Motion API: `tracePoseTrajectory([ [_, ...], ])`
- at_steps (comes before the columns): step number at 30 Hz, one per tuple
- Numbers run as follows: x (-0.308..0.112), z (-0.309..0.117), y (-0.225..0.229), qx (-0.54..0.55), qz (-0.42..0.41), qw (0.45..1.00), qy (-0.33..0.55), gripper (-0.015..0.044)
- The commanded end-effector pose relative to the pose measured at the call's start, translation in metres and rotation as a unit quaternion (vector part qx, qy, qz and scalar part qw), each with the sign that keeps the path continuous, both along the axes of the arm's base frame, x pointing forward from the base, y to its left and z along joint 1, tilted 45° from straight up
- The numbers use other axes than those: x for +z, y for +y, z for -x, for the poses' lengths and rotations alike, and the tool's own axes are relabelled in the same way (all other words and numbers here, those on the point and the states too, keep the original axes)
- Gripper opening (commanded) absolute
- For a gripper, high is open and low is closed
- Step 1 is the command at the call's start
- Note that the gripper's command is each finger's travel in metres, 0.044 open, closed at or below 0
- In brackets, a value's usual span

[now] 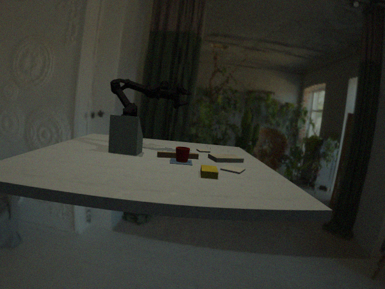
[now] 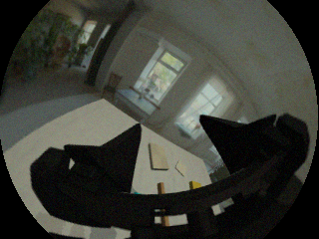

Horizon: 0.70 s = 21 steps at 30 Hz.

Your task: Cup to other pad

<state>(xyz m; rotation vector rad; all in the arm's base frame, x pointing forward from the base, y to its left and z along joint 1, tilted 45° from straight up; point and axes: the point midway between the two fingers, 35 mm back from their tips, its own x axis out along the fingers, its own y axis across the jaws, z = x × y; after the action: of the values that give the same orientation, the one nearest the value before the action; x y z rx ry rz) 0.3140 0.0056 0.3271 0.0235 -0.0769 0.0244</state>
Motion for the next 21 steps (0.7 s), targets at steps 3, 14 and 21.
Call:
tracePoseTrajectory([
  [3, -0.011, -0.008, -0.003, -0.002, 0.017, 1.000, 0.024, 0.0321],
  [14, -0.146, -0.065, -0.035, 0.079, 0.203, 0.931, 0.291, 0.0148],
  [21, -0.246, -0.063, -0.058, 0.226, 0.256, 0.838, 0.426, 0.0148],
])
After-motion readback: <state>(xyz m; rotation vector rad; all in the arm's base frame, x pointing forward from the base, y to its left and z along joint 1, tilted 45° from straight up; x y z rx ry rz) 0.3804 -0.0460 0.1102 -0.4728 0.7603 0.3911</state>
